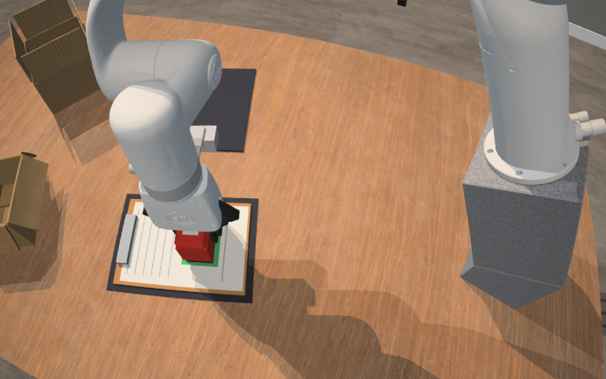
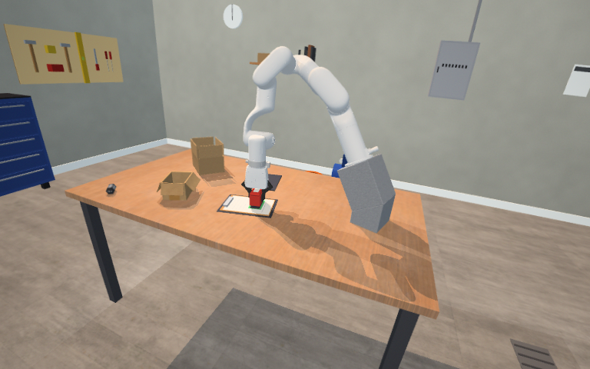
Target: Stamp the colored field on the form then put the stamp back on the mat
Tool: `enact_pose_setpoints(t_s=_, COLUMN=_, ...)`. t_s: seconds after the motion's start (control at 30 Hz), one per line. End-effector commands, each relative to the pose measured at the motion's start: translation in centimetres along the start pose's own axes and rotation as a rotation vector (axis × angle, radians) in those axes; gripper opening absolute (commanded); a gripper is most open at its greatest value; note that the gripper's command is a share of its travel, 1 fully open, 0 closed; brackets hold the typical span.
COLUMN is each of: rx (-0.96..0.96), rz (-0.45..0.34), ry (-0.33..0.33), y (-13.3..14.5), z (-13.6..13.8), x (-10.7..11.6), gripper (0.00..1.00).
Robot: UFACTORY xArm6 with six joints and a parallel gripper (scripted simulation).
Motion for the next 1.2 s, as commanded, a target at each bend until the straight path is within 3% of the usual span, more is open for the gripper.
enact_pose_setpoints(t_s=0.0, rx=0.0, rz=0.0, ry=-0.003, y=0.0, z=-0.1, x=0.0, gripper=0.32)
enact_pose_setpoints(t_s=0.33, rx=0.0, rz=0.0, ry=-0.003, y=0.0, z=-0.1, x=0.1, gripper=0.32)
enact_pose_setpoints(t_s=0.77, rx=0.0, rz=0.0, ry=-0.003, y=0.0, z=-0.1, x=2.5, gripper=0.32)
enact_pose_setpoints(t_s=1.17, rx=0.0, rz=0.0, ry=-0.003, y=0.0, z=-0.1, x=2.5, gripper=0.32)
Point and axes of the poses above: the point where the finger pads meet when closed, its own x axis back along the fingers, its own z axis across the jaws, y = z × x, the point moved 2 cm from there along x, back along the fingers, and after that the axes turned 1 degree about -x, right-handed, at the moved point
